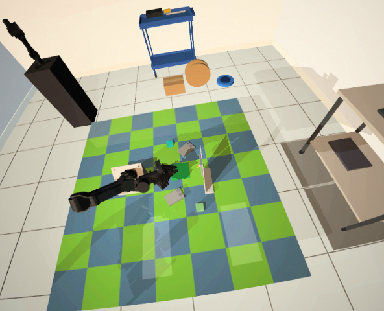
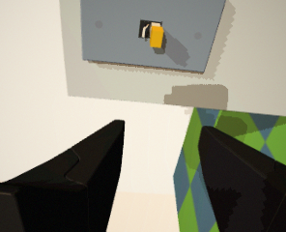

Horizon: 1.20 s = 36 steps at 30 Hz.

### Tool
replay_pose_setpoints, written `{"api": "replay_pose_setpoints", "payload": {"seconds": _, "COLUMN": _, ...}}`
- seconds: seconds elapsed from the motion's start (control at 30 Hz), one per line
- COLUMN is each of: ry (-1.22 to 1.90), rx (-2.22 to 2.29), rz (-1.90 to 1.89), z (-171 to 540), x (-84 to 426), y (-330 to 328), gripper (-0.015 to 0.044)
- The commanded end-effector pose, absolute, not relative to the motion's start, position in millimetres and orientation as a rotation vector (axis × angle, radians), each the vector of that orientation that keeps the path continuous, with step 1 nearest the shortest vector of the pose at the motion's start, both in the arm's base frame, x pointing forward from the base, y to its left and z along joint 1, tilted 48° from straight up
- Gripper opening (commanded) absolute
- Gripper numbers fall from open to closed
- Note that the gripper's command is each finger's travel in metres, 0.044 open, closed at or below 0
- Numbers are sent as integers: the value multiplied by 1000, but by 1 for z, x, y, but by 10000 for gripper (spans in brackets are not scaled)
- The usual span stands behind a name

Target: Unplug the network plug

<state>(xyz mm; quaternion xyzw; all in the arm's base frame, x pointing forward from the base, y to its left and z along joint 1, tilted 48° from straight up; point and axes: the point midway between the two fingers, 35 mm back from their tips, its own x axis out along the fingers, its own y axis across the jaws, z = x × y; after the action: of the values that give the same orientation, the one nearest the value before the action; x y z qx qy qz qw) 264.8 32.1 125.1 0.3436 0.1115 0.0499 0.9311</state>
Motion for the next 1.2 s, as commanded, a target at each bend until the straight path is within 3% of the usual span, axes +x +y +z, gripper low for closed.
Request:
{"api": "replay_pose_setpoints", "payload": {"seconds": 0.0, "ry": 232, "rx": 721, "rz": 106, "z": 123, "x": 265, "y": 33, "gripper": 156}}
{"api": "replay_pose_setpoints", "payload": {"seconds": 1.17, "ry": 201, "rx": 730, "rz": 113, "z": 124, "x": 323, "y": 33, "gripper": 156}}
